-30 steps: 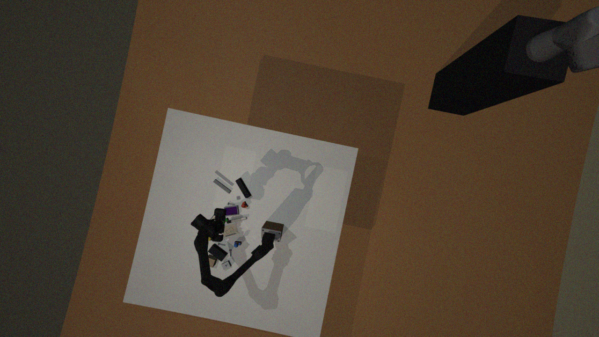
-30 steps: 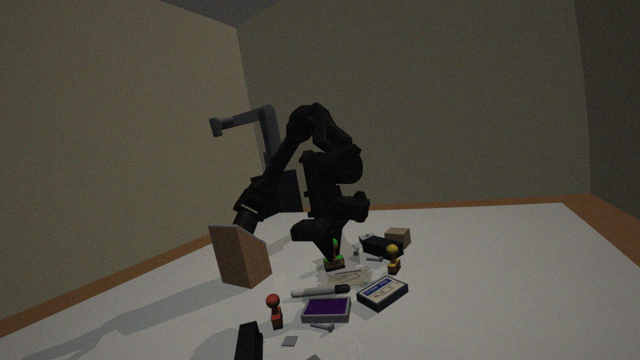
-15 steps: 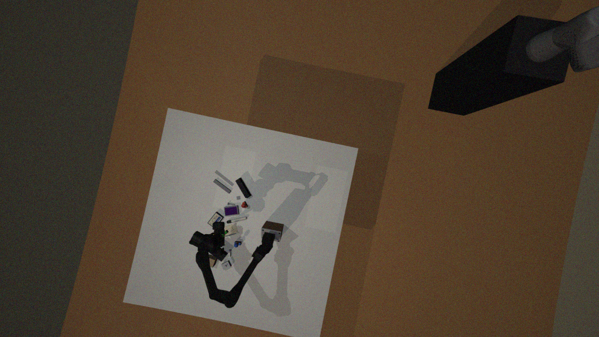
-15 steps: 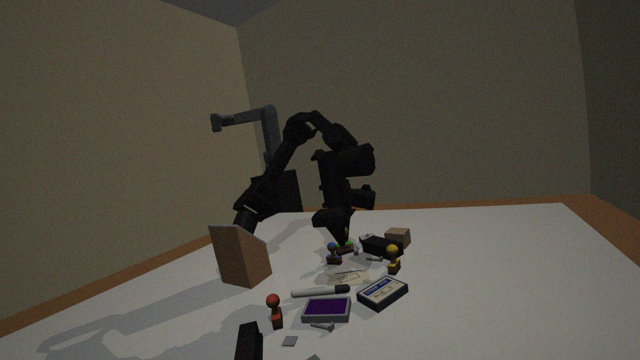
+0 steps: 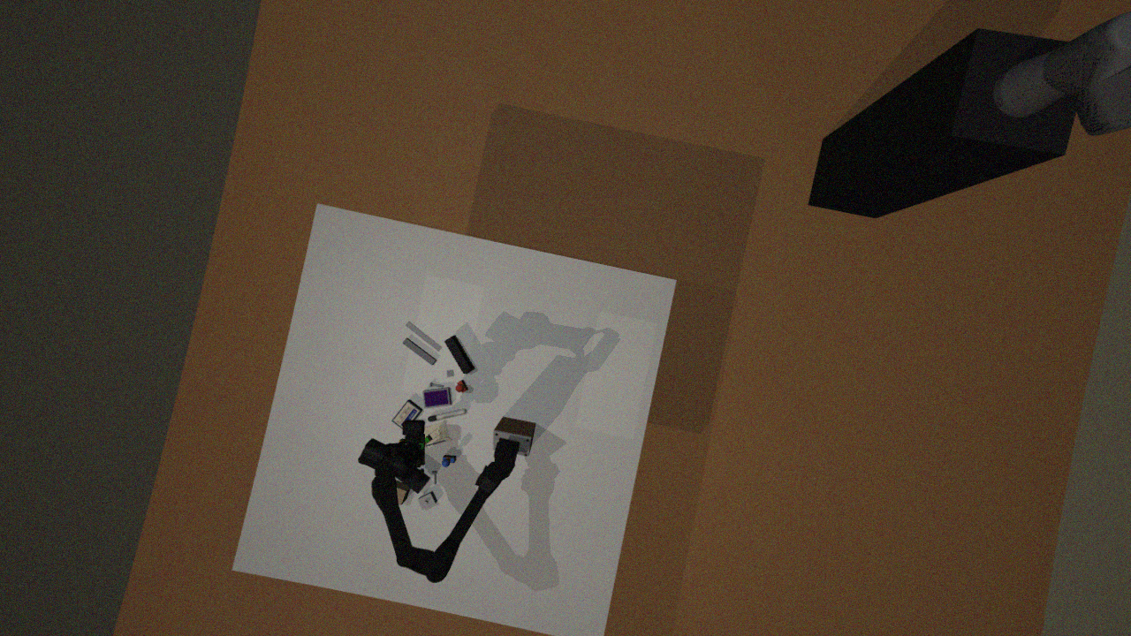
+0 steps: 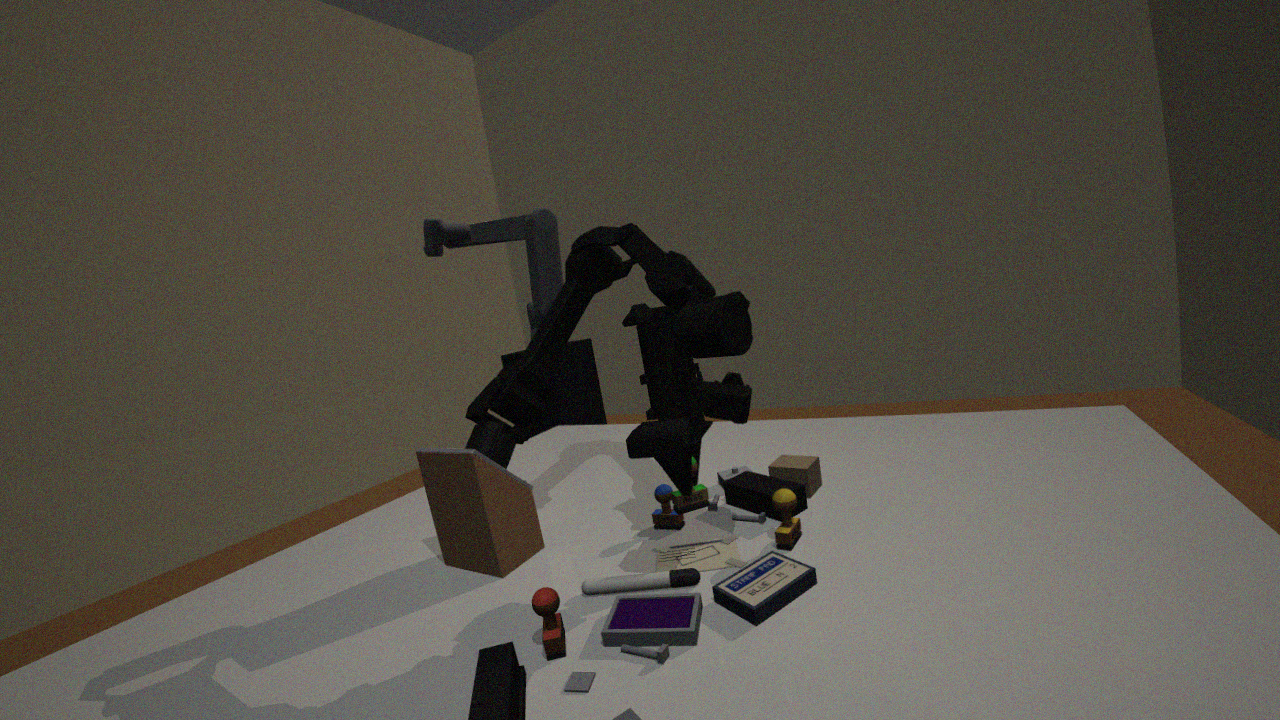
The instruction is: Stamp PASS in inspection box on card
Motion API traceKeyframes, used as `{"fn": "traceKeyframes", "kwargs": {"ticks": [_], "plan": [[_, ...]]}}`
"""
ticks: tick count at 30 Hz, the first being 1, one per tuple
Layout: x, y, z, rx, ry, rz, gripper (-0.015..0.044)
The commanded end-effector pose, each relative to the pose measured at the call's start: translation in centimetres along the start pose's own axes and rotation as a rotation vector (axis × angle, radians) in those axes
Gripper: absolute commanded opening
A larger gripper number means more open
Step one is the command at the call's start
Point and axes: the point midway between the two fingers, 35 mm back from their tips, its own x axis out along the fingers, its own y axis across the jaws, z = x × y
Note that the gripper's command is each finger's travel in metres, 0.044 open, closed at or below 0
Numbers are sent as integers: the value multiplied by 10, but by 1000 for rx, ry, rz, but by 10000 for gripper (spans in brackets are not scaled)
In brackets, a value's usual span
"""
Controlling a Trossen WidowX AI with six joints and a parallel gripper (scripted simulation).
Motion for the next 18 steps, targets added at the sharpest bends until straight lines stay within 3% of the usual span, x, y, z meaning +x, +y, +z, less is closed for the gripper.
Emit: {"fn": "traceKeyframes", "kwargs": {"ticks": [1,18], "plan": [[4,0,-2,7,4,6,0],[15,0,-1,8,3,6,0]]}}
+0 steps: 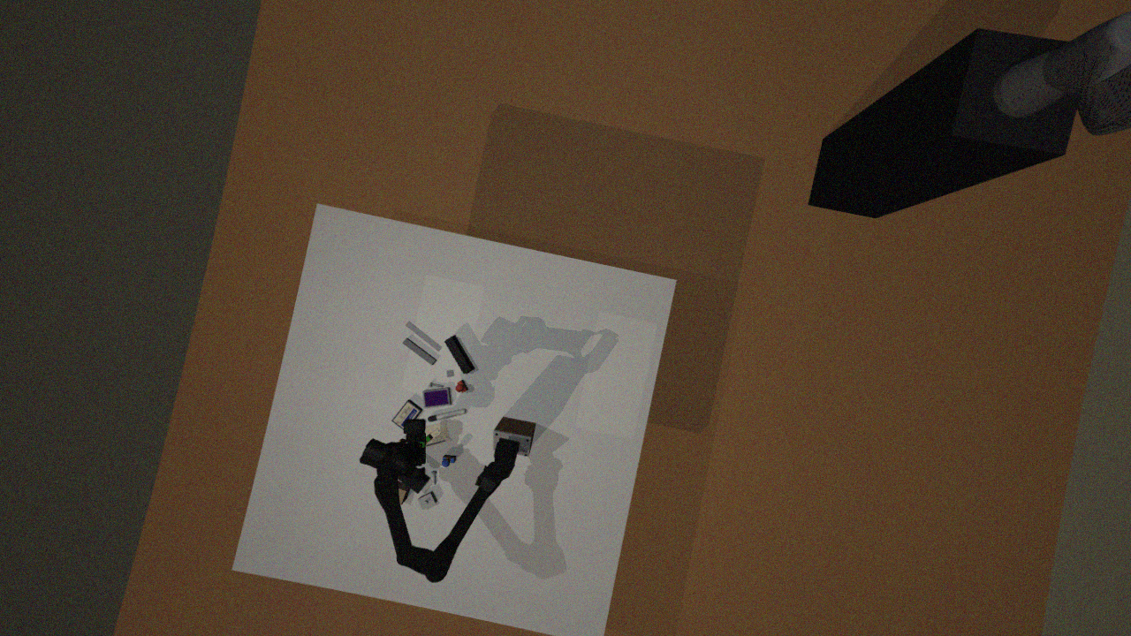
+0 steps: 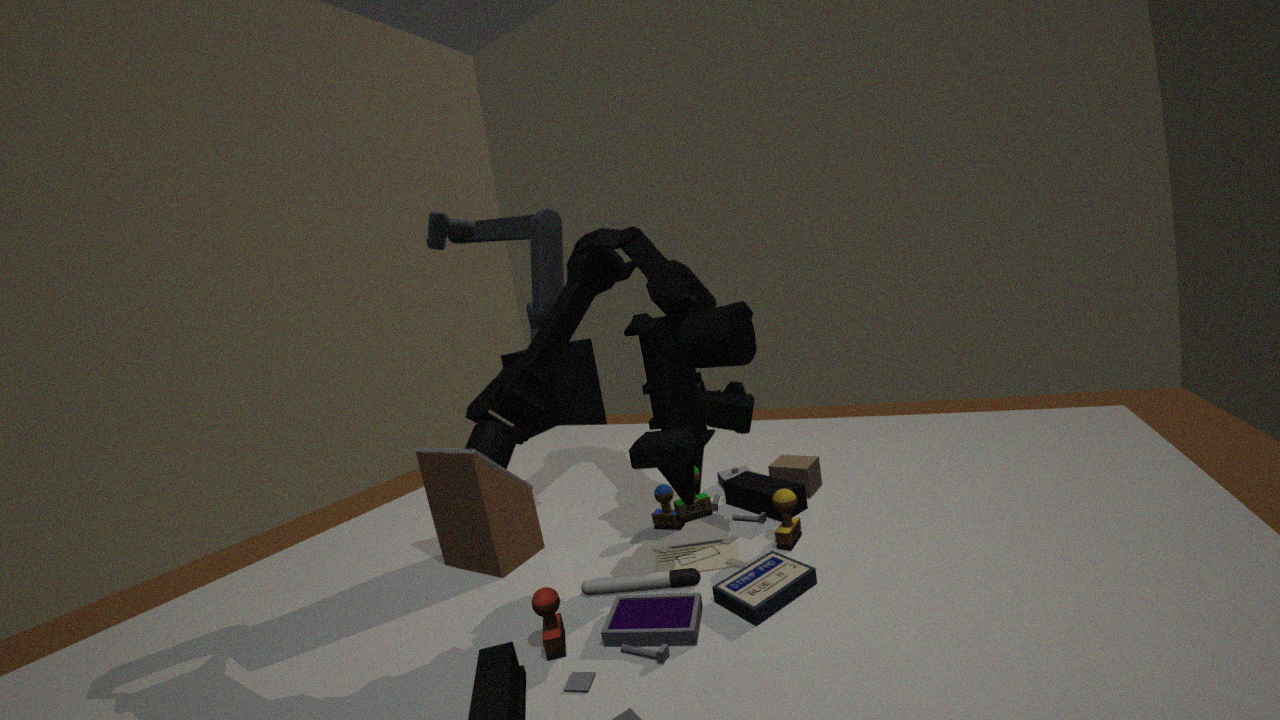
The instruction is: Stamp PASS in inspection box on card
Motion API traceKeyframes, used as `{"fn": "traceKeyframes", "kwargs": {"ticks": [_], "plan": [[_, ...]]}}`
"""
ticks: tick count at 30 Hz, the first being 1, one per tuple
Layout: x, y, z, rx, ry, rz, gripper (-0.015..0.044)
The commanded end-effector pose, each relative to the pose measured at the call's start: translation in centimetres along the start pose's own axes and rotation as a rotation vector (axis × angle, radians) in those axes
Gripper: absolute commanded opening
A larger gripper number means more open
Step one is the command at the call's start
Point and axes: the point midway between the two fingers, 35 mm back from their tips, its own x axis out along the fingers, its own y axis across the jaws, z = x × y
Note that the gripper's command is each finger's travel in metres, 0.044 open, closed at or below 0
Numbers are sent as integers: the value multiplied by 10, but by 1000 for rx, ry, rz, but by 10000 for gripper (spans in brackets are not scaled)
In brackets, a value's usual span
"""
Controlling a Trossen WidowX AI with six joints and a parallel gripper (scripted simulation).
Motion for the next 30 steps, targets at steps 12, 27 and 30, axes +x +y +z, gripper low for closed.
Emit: {"fn": "traceKeyframes", "kwargs": {"ticks": [12,27,30], "plan": [[12,0,-2,10,6,7,0],[22,0,-3,11,5,8,0],[24,0,-3,11,5,8,0]]}}
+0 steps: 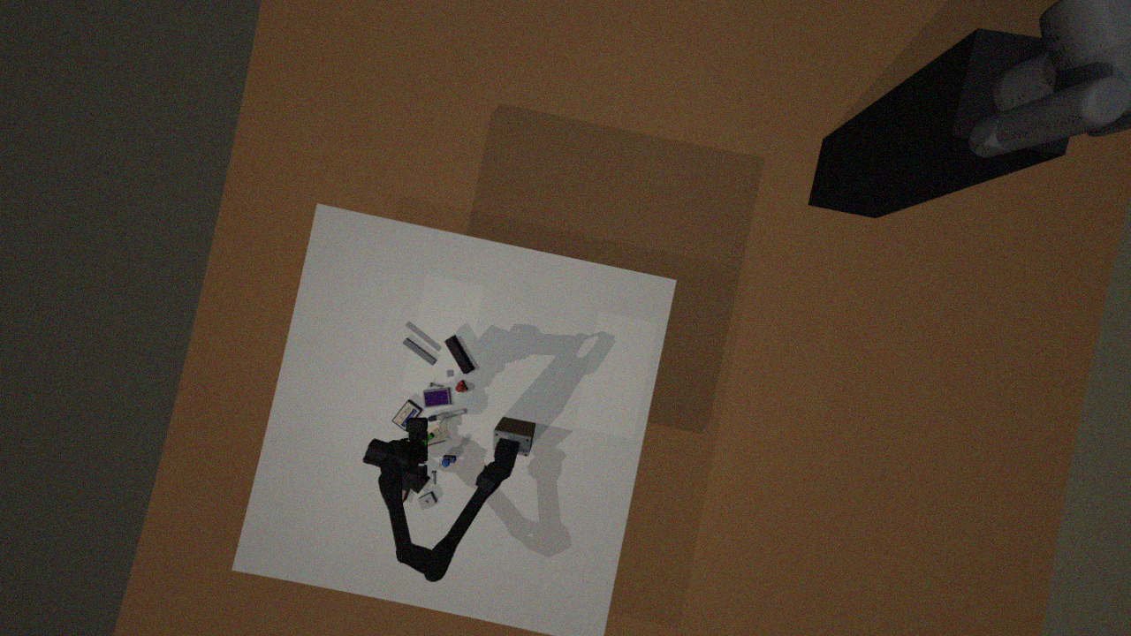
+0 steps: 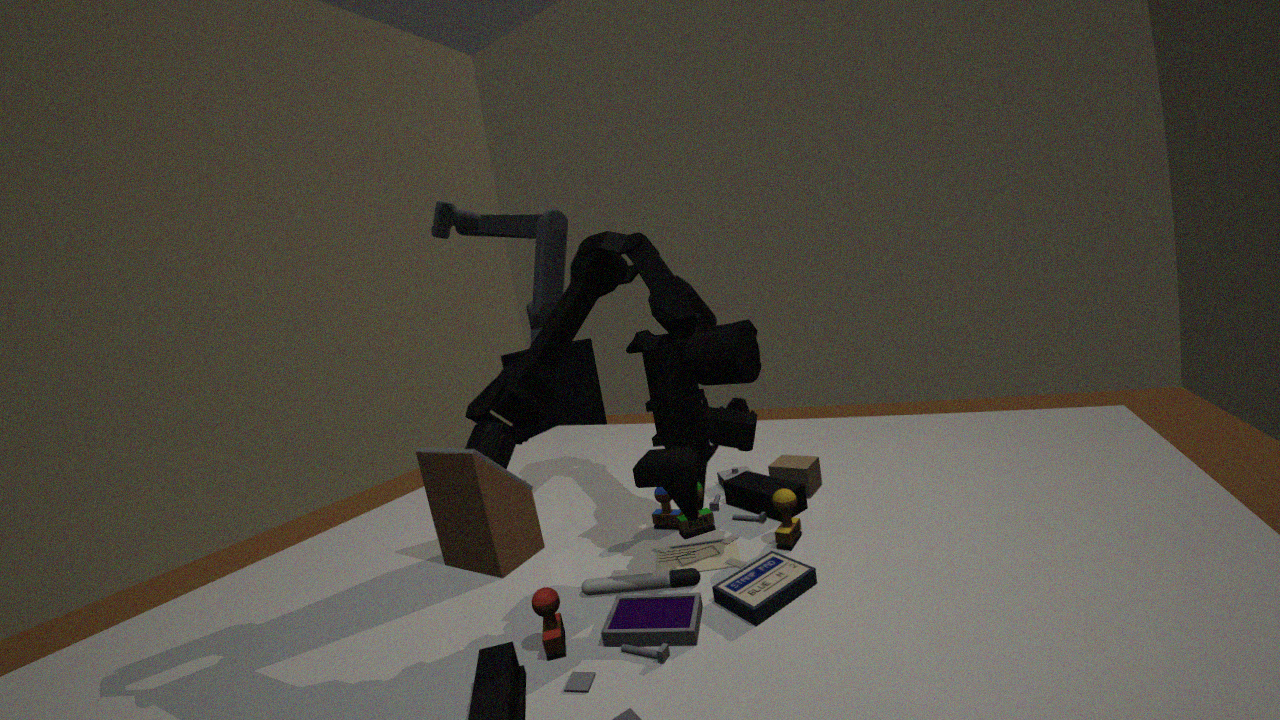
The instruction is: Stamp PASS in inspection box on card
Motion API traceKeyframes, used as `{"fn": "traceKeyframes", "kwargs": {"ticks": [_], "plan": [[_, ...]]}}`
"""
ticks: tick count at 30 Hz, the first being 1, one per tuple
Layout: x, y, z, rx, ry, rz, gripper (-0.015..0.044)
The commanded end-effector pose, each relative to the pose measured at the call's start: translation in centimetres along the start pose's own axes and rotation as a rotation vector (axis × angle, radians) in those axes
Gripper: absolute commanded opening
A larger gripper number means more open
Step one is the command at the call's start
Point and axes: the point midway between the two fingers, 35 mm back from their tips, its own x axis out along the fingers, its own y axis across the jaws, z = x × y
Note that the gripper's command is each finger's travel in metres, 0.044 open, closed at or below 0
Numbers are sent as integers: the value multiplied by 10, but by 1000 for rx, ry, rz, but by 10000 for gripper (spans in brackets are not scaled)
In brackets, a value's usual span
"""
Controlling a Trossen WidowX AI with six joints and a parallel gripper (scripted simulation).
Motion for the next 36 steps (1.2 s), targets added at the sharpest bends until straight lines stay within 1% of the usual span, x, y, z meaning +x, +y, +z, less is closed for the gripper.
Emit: {"fn": "traceKeyframes", "kwargs": {"ticks": [1,36], "plan": [[5,0,-3,10,7,8,0],[28,2,-5,11,5,12,0]]}}
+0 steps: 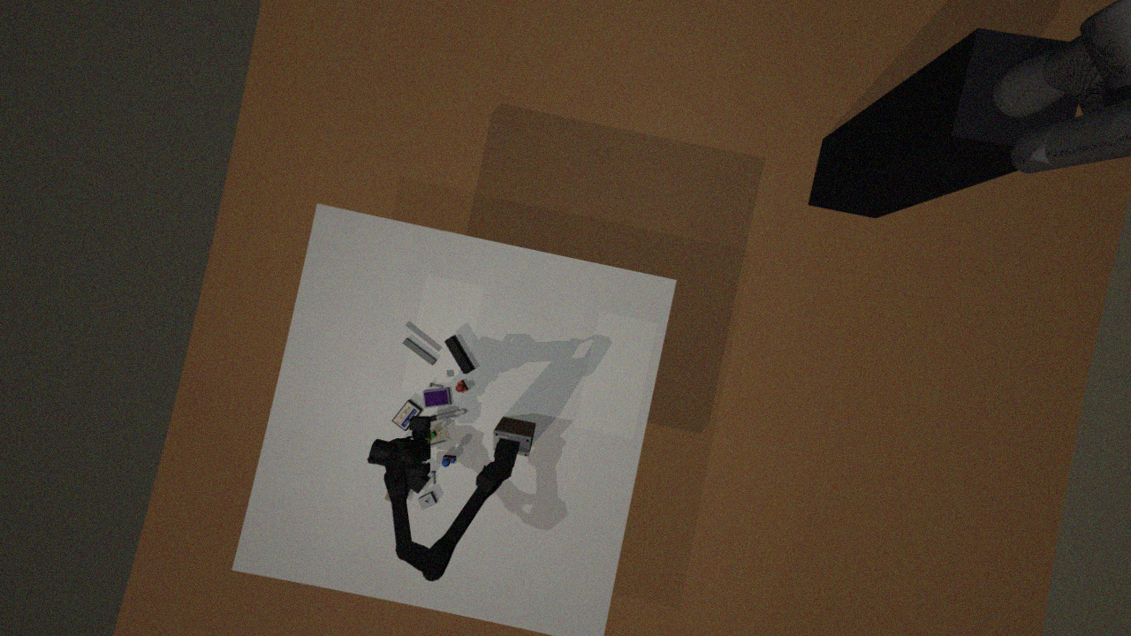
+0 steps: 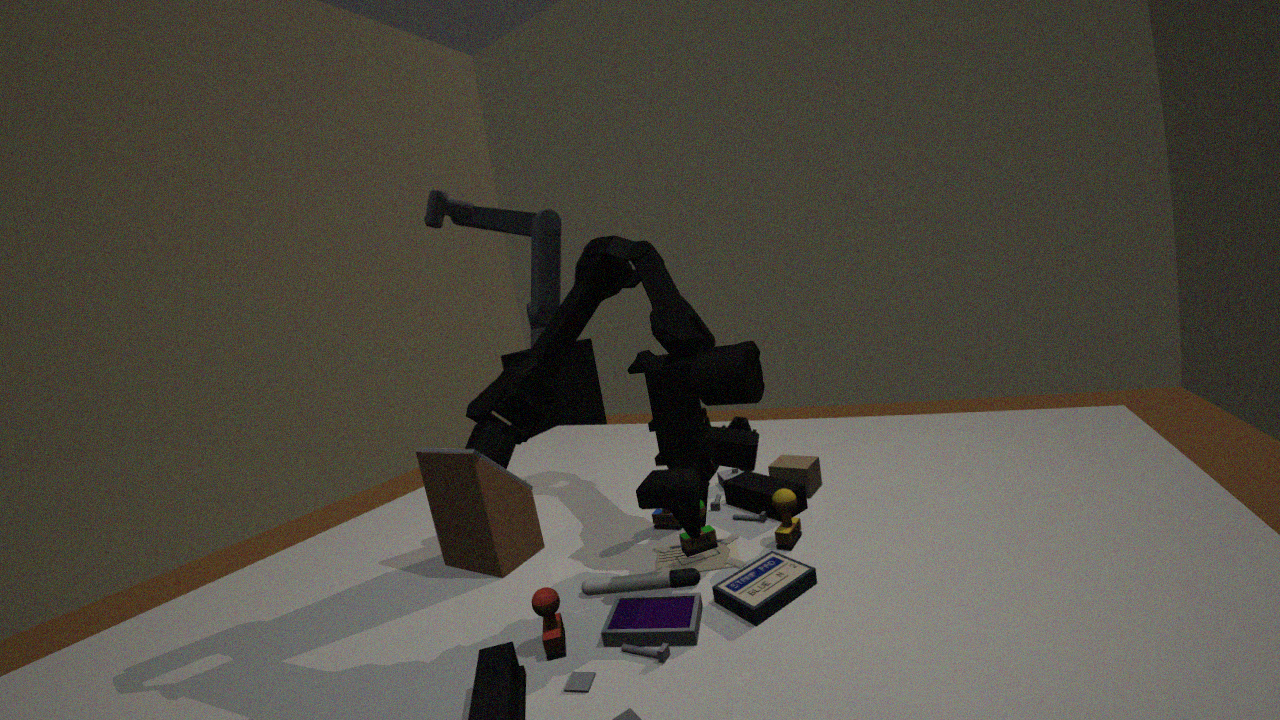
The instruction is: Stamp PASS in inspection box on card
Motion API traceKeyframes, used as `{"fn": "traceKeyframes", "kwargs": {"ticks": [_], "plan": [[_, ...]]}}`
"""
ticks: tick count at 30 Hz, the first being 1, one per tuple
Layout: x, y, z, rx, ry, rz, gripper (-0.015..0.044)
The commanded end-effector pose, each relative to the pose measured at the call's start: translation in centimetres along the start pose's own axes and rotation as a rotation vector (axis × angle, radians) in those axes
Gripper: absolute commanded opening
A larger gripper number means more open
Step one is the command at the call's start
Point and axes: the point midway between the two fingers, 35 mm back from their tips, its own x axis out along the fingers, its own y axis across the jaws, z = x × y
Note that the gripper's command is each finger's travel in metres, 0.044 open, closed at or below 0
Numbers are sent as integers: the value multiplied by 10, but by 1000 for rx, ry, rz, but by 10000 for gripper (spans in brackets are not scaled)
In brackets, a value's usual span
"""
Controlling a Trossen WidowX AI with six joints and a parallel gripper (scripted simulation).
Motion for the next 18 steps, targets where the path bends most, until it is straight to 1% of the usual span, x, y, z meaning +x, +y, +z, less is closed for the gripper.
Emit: {"fn": "traceKeyframes", "kwargs": {"ticks": [1,18], "plan": [[5,0,-4,10,8,7,0],[7,0,-4,10,8,8,0]]}}
